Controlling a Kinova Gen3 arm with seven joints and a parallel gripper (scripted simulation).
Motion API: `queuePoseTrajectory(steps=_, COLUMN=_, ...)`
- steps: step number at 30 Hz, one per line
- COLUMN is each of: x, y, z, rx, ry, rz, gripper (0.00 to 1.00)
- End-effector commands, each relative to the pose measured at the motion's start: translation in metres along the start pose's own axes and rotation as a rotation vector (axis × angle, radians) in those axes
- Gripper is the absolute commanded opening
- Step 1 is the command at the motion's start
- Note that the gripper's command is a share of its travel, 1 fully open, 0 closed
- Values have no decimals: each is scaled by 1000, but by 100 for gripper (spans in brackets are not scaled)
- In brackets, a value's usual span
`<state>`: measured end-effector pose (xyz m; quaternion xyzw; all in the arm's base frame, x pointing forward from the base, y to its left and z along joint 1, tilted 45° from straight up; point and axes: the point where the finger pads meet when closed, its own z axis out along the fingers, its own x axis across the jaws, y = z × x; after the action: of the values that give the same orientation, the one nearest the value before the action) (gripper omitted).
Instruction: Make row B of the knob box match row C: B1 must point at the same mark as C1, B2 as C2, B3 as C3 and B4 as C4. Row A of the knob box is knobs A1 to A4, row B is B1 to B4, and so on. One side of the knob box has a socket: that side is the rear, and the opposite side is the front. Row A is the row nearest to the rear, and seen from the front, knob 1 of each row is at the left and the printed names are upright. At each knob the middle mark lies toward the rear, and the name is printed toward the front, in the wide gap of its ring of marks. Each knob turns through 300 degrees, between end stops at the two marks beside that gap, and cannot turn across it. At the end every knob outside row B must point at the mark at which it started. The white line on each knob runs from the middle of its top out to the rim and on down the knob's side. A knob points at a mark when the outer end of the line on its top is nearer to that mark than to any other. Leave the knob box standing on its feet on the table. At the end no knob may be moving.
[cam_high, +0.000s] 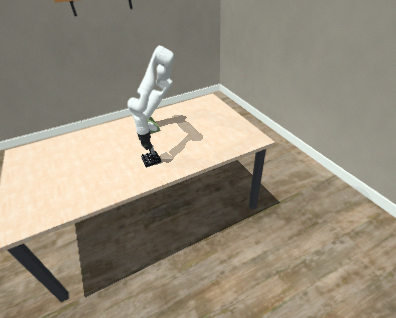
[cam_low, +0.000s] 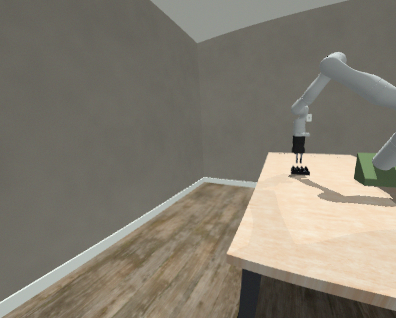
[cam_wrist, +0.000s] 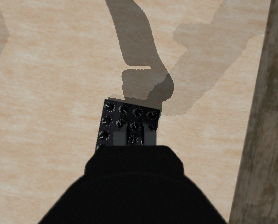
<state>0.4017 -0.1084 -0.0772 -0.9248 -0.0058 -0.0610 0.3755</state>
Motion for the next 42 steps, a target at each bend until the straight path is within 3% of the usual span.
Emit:
queuePoseTrajectory(steps=1, x=0, y=0, z=-1, rx=-1, ry=-1, rz=18, gripper=46)
queuePoseTrajectory(steps=13, x=-3, y=-2, z=0, rx=7, ry=-17, rz=247, gripper=46)
queuePoseTrajectory(steps=29, x=-6, y=3, z=-3, rx=5, ry=-39, rz=878, gripper=46)
queuePoseTrajectory(steps=42, x=-6, y=16, z=-13, rx=-3, ry=-22, rz=1424, gripper=46)
